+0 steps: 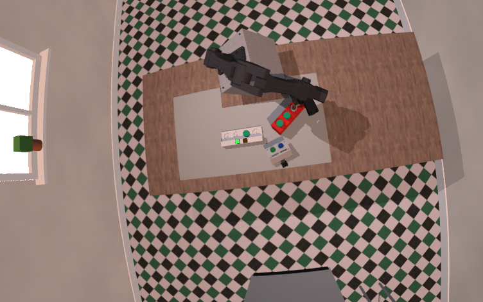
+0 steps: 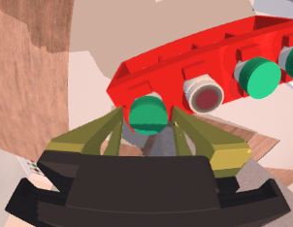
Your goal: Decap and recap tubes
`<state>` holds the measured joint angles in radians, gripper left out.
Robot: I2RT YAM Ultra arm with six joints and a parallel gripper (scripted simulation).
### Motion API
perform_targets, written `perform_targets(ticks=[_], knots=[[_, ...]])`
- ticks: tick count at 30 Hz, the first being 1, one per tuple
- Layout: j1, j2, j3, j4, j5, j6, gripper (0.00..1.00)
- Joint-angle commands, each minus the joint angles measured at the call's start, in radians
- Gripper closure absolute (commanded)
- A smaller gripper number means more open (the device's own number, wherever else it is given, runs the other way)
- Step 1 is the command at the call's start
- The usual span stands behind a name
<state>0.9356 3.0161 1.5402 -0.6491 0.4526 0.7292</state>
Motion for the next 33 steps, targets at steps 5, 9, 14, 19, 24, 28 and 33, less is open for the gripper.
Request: perform_targets(ticks=[5,9,14,19,24,28,33], knots=[[0.004,-0.009,0.002,0.000,0.001,-0.465,0.51],[0.004,-0.009,0.002,0.000,0.001,-0.646,0.51],[0.004,-0.009,0.002,0.000,0.001,-0.889,0.51],[0.003,-0.009,0.002,0.000,0.001,-1.130,0.51],[0.003,-0.009,0.003,0.000,0.002,-1.314,0.51],[0.003,-0.009,0.003,-0.001,0.001,-1.480,0.51],[0.003,-0.009,0.004,-0.001,0.001,-1.555,0.51]])
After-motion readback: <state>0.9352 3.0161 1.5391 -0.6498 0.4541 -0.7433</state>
